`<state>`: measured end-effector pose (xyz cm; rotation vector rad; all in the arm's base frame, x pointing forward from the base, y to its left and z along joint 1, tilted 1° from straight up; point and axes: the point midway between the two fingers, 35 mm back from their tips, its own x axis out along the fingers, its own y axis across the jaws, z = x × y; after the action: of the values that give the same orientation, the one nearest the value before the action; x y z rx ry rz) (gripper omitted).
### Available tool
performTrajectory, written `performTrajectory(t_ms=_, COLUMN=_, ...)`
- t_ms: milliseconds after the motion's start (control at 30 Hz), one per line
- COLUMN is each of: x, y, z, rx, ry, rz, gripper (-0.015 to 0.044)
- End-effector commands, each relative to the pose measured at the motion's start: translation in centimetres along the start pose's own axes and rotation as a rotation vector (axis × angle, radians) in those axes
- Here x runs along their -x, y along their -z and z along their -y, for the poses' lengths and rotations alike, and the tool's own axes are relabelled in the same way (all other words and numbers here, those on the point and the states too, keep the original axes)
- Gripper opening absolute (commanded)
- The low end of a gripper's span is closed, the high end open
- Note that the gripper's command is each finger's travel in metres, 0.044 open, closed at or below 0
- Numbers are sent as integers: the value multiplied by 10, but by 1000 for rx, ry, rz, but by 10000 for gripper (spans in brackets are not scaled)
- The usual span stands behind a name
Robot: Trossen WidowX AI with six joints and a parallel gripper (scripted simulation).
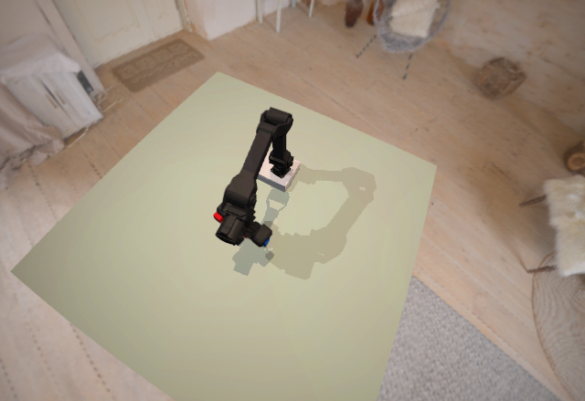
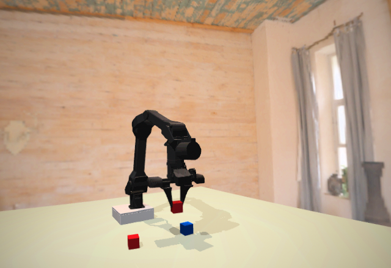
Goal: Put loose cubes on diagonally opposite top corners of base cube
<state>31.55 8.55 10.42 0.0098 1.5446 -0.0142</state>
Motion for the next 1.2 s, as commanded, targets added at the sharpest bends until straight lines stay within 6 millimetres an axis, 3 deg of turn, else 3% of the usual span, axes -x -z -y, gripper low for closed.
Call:
performTrajectory(t_ms=0, x=-6, y=6, z=-12, rx=173, ry=-5, rz=-7, gripper=105)
performTrajectory(t_ms=600, x=-27, y=29, z=-60, rx=950, ry=-13, rz=-5, gripper=105)
performTrajectory(t_ms=1167, x=-29, y=30, z=-62, rx=978, ry=-13, rz=-5, gripper=105)
